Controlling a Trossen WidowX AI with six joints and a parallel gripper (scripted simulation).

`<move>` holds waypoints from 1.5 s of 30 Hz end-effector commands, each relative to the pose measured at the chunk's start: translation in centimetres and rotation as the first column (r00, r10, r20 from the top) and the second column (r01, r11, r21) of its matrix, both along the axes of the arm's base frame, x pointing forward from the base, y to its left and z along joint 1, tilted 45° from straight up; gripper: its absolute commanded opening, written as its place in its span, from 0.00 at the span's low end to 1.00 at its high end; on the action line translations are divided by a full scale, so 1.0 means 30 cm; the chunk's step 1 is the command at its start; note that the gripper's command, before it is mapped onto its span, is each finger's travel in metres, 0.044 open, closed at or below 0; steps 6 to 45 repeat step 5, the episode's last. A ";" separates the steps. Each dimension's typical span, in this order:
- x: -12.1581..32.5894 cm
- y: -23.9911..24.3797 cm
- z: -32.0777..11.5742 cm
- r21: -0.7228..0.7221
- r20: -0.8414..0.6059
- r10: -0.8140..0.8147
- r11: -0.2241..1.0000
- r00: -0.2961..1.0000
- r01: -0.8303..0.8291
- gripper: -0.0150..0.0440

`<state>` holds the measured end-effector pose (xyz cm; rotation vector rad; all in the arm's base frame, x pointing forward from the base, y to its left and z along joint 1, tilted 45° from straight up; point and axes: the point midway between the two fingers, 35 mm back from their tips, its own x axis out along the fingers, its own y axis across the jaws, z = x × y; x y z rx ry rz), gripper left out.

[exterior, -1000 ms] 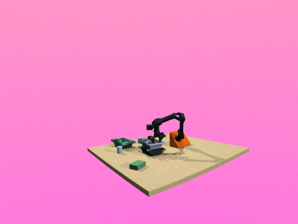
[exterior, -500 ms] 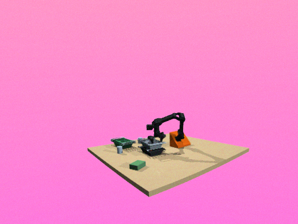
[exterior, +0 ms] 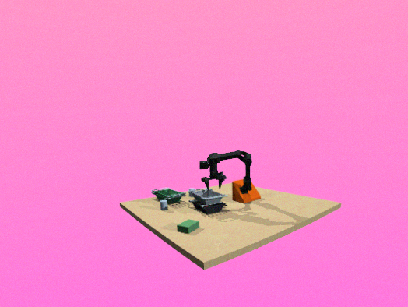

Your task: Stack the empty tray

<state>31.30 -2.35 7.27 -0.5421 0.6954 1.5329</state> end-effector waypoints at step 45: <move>-0.001 -0.097 0.100 0.002 -0.004 -0.012 1.000 1.000 0.012 1.00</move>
